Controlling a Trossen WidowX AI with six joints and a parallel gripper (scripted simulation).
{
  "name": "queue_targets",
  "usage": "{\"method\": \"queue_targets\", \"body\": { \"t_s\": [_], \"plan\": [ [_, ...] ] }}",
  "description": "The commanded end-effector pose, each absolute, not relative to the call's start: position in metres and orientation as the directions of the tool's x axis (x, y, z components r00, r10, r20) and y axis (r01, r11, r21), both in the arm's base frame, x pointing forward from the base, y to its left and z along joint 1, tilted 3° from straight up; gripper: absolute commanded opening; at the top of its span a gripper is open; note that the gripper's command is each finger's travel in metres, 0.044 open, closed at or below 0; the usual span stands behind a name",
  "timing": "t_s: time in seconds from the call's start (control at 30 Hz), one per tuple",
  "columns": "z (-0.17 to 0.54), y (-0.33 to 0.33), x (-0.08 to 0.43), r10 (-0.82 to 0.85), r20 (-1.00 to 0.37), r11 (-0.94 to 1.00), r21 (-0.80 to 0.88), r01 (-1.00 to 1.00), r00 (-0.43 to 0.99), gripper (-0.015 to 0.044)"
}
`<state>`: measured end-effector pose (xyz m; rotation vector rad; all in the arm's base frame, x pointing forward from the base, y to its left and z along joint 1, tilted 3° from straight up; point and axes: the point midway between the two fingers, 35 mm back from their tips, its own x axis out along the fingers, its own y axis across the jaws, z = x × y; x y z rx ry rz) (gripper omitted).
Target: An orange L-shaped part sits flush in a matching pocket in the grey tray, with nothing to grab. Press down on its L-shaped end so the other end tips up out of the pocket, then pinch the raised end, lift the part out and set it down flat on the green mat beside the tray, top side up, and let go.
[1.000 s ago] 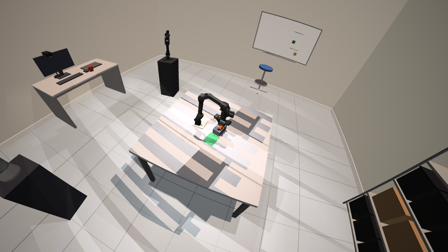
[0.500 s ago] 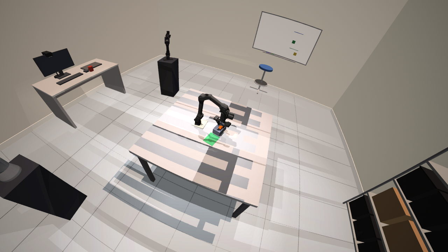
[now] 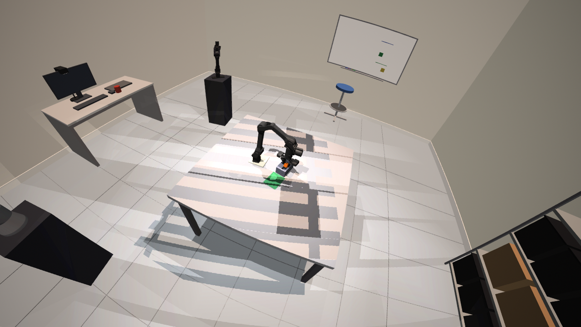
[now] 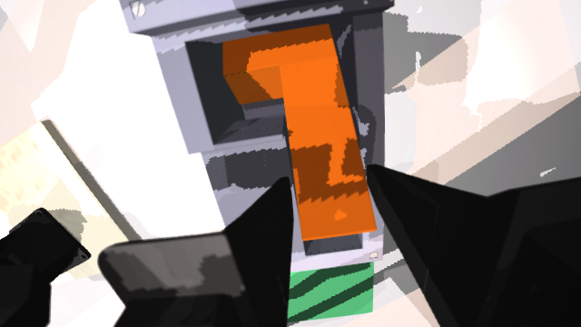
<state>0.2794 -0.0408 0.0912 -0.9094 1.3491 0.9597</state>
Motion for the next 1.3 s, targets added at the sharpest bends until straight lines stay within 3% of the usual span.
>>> {"method": "queue_targets", "body": {
  "t_s": [0.0, 0.27, 0.37, 1.27],
  "plan": [
    [0.091, -0.041, 0.279, 0.031, -0.999, 0.357, 0.020, -0.934, -0.009, 0.0135],
    [0.091, -0.041, 0.279, 0.031, -0.999, 0.357, 0.020, -0.934, -0.009, 0.0082],
    [0.091, -0.041, 0.279, 0.031, -0.999, 0.357, 0.020, -0.934, -0.009, 0.0003],
    [0.124, -0.042, 0.280, 0.028, -1.000, 0.356, 0.019, -0.934, -0.009, 0.0000]
  ]
}}
